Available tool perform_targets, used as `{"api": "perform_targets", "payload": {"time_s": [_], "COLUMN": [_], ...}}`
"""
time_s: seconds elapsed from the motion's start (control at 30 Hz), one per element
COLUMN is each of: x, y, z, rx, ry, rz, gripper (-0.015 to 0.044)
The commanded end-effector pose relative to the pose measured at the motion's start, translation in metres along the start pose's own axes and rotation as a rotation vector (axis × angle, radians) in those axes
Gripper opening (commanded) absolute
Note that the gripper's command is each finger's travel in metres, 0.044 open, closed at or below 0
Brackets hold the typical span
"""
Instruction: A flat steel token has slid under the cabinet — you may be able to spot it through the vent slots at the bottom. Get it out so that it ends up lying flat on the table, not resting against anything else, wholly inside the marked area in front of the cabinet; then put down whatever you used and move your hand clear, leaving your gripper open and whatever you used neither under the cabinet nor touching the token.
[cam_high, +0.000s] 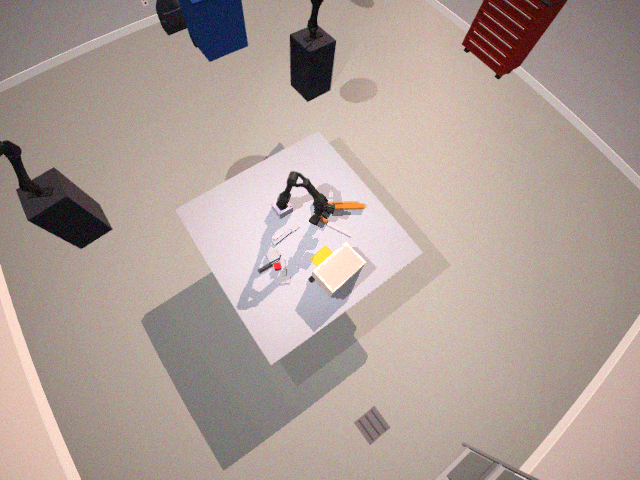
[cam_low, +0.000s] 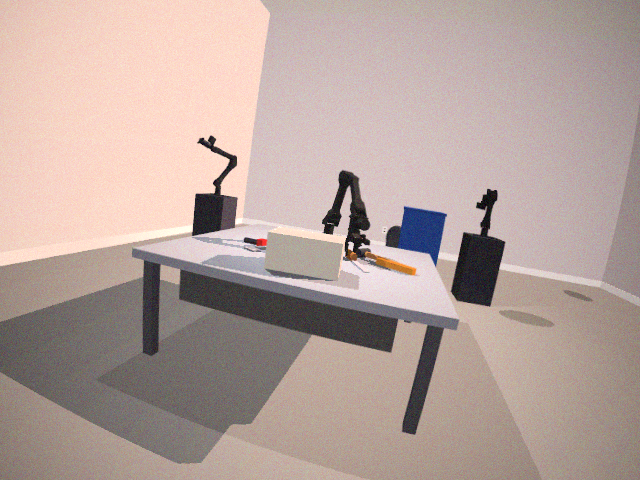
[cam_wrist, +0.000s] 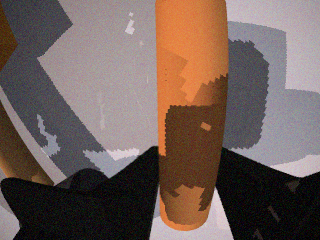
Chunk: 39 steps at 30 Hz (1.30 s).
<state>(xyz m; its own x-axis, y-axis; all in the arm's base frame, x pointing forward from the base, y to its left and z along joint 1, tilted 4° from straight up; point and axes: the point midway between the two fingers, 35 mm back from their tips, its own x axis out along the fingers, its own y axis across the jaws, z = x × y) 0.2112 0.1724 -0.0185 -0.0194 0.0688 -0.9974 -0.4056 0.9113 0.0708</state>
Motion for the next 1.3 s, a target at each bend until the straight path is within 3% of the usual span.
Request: {"api": "perform_targets", "payload": {"time_s": [0.0,1.27], "x": [-0.0007,-0.0008], "y": [-0.0004,-0.0007], "z": [0.0005,0.0006], "rx": [0.039,0.338], "ry": [-0.002,-0.002], "rz": [-0.001,0.000], "gripper": [0.0000,0.0000]}}
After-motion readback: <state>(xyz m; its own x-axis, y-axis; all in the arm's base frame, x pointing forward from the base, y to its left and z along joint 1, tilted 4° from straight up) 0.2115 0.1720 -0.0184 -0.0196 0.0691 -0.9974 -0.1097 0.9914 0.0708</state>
